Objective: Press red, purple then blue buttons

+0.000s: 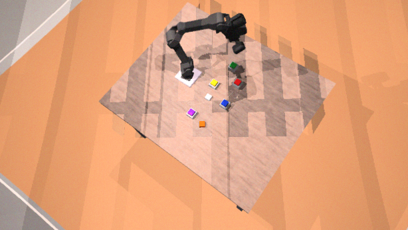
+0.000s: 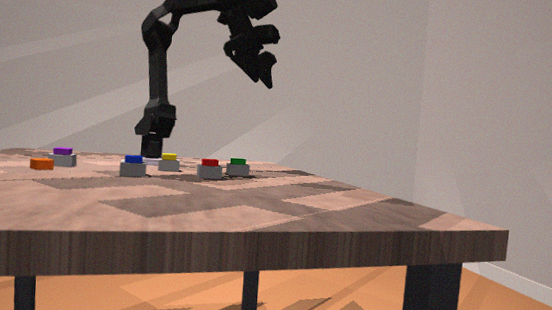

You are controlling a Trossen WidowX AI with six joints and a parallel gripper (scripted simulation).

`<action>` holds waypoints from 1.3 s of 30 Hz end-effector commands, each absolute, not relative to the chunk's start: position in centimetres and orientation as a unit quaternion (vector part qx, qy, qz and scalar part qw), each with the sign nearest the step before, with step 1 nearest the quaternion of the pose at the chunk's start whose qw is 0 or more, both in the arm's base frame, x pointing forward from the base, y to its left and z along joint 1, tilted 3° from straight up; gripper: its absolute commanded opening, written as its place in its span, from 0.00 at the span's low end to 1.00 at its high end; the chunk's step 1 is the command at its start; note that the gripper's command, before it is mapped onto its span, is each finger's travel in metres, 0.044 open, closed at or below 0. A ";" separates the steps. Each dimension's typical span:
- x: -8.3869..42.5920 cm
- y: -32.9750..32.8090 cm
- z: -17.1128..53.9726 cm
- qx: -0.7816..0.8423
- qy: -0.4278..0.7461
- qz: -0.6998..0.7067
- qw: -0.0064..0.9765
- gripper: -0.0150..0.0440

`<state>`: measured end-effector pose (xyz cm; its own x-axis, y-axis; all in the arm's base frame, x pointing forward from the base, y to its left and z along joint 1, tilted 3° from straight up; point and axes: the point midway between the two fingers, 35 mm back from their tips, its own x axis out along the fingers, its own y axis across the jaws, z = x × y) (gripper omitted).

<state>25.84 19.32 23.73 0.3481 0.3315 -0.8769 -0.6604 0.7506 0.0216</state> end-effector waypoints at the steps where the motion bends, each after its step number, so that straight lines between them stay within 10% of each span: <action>1: 28.8 15.5 20.2 -0.088 0.581 0.189 0.787 0.93; 15: 31.2 7.1 14.0 0.076 0.713 -0.051 0.696 0.93; 29: 31.1 7.3 7.9 0.076 0.713 -0.050 0.696 0.31; 39: 31.1 7.3 7.8 0.076 0.713 -0.050 0.696 0.29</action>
